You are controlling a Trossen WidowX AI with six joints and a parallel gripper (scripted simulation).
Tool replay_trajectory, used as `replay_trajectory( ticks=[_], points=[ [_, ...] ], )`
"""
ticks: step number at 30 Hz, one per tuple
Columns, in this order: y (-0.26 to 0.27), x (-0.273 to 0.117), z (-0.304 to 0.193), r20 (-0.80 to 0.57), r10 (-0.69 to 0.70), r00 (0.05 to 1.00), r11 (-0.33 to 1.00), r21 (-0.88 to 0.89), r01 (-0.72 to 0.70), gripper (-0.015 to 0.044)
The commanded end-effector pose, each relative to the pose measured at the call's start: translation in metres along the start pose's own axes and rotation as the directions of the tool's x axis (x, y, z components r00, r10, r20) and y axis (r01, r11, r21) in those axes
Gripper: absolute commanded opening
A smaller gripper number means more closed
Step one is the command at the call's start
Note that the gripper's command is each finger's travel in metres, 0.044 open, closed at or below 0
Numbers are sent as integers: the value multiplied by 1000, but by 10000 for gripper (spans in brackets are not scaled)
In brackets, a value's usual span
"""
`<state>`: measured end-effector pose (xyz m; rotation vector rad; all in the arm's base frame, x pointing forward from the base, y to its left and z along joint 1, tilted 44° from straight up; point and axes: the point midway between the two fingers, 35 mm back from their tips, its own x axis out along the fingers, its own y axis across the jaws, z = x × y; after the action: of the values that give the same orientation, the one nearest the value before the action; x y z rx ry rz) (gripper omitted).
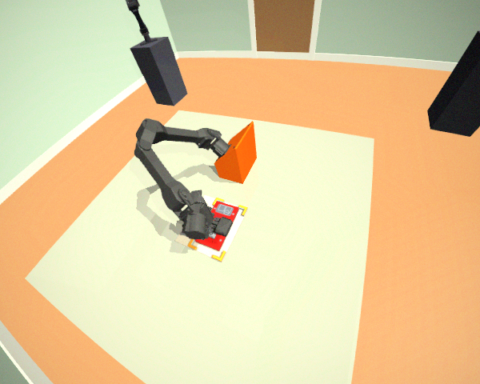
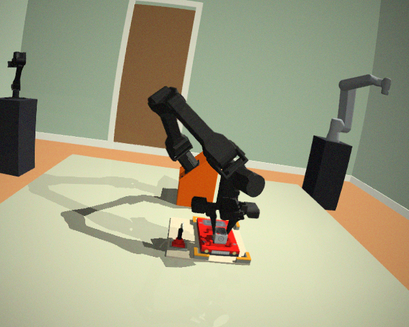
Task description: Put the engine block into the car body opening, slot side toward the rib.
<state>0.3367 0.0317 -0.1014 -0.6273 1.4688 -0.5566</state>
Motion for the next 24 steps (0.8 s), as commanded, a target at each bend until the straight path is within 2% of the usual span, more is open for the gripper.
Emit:
replay_trajectory(
  ticks=[1, 11, 21, 24],
  points=[
    [0, 0, 0, 0, 0, 1000, 1000, 0, 0, 186],
    [0, 0, 0, 0, 0, 1000, 1000, 0, 0, 440],
    [0, 0, 0, 0, 0, 1000, 1000, 0, 0, 440],
    [-2, -12, -1, 2, -2, 1000, 1000, -6, 2, 440]
  ],
)
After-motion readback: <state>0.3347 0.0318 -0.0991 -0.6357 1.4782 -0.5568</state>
